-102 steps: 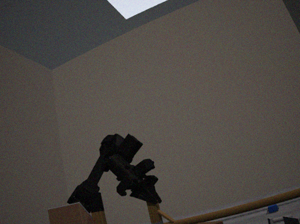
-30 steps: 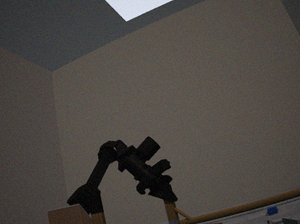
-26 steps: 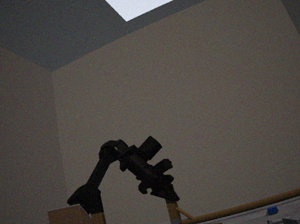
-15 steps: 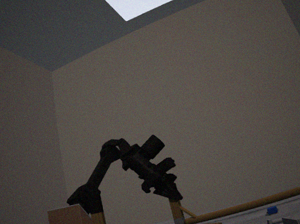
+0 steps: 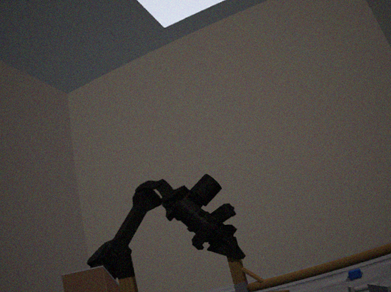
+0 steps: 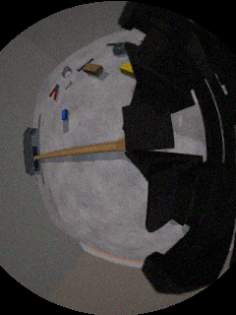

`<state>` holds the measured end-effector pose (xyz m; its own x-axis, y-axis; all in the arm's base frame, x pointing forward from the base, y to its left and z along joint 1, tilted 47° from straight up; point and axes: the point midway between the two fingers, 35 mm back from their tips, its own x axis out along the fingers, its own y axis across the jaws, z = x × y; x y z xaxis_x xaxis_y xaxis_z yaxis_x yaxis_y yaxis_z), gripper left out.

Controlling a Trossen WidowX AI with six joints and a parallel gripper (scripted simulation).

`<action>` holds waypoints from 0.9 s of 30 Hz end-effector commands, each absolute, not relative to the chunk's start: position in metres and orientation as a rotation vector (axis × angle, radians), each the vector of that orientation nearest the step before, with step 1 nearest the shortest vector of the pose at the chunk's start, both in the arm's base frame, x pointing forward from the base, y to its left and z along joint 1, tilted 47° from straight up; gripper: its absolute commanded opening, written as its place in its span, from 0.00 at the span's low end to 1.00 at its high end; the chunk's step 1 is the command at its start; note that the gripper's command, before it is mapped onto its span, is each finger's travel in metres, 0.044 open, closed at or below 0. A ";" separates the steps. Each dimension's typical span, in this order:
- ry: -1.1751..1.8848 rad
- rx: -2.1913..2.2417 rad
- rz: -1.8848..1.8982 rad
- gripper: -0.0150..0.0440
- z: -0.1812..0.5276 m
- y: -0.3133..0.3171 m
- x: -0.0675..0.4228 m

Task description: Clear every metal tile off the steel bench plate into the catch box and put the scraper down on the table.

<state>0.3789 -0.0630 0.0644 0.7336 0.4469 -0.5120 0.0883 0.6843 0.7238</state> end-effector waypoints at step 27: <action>0.724 0.802 0.219 0.25 0.071 -0.072 0.413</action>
<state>0.4067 -0.0676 0.0674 0.7337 0.4480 -0.5108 0.0855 0.6849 0.7236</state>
